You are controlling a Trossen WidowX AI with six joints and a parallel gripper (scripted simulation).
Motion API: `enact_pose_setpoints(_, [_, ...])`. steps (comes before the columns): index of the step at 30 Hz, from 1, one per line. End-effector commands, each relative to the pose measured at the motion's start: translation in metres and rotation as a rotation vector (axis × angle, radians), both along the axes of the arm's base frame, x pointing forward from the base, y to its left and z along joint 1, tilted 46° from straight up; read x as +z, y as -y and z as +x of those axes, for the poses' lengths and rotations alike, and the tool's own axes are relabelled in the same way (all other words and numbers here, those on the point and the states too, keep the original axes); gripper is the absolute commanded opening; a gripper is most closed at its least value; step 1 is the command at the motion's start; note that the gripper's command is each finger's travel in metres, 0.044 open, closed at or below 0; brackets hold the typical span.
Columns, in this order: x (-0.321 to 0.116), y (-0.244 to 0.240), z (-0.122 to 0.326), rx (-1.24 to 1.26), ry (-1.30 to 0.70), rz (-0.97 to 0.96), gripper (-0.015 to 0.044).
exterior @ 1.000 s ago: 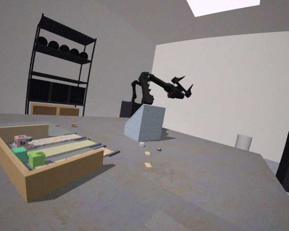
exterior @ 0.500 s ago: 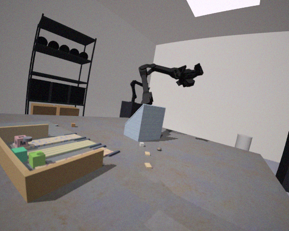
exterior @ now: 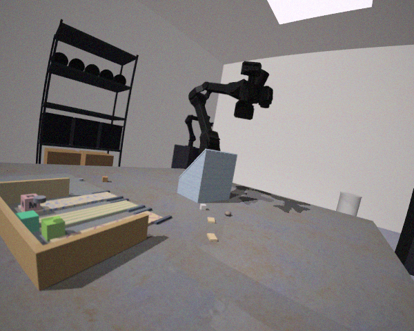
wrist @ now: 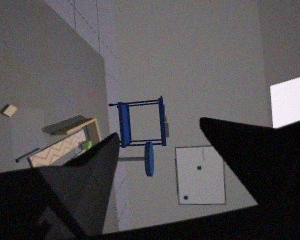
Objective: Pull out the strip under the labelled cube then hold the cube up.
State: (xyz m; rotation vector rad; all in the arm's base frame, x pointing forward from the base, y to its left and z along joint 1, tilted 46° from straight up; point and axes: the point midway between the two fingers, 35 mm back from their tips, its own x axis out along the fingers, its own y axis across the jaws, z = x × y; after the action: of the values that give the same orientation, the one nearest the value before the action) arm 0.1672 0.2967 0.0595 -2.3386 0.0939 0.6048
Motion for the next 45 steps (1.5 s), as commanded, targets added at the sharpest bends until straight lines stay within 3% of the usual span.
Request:
enact_pose_setpoints(1, [-0.010, 0.039, 0.052, -0.270, -0.034, 0.256, 0.0400])
enact_pose_setpoints(9, [-0.023, 0.139, 0.128, -0.777, 0.038, 0.774, 0.0400])
enact_pose_setpoints(17, [-0.029, 0.248, 0.159, -1.175, 0.248, 1.257, 0.0400])
enact_pose_setpoints(40, [-0.029, 0.251, 0.159, -1.183, 0.255, 1.267, 0.0400])
enact_pose_setpoints(45, [-0.035, 0.264, 0.184, -1.305, 0.245, 1.170, 0.0269])
